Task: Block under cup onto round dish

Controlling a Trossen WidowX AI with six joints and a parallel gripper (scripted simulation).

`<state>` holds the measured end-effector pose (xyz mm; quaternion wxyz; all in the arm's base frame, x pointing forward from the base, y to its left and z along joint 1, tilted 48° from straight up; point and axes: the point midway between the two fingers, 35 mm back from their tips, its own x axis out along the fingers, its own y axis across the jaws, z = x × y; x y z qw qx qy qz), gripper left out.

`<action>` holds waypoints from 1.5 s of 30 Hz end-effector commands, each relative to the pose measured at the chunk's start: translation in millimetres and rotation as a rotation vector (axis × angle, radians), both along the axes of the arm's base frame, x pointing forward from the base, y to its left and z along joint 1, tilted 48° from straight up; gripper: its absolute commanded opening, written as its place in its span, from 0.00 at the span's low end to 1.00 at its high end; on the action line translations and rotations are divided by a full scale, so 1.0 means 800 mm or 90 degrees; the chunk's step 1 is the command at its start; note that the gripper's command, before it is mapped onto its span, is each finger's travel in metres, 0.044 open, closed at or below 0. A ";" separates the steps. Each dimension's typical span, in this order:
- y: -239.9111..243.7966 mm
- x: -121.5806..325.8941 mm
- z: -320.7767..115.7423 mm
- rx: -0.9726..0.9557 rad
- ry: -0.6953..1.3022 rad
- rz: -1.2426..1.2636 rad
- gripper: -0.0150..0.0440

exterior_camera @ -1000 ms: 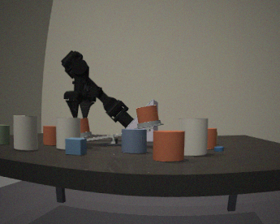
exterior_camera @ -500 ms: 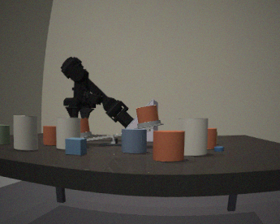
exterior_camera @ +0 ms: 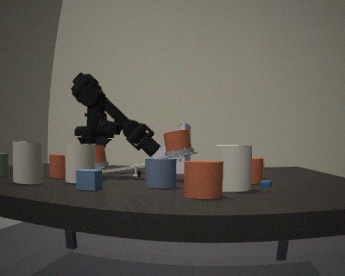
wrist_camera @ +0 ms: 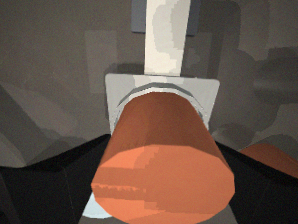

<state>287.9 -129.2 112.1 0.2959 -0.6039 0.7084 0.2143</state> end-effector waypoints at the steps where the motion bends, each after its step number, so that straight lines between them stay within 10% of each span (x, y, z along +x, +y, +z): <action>1: -0.001 -0.001 -0.001 -0.002 0.003 0.002 0.80; 6: -0.001 -0.001 -0.001 -0.002 0.003 0.002 0.74; 17: 0.007 0.003 0.007 -0.001 0.001 0.009 0.25; 45: 0.041 0.012 0.037 0.005 -0.006 0.034 0.25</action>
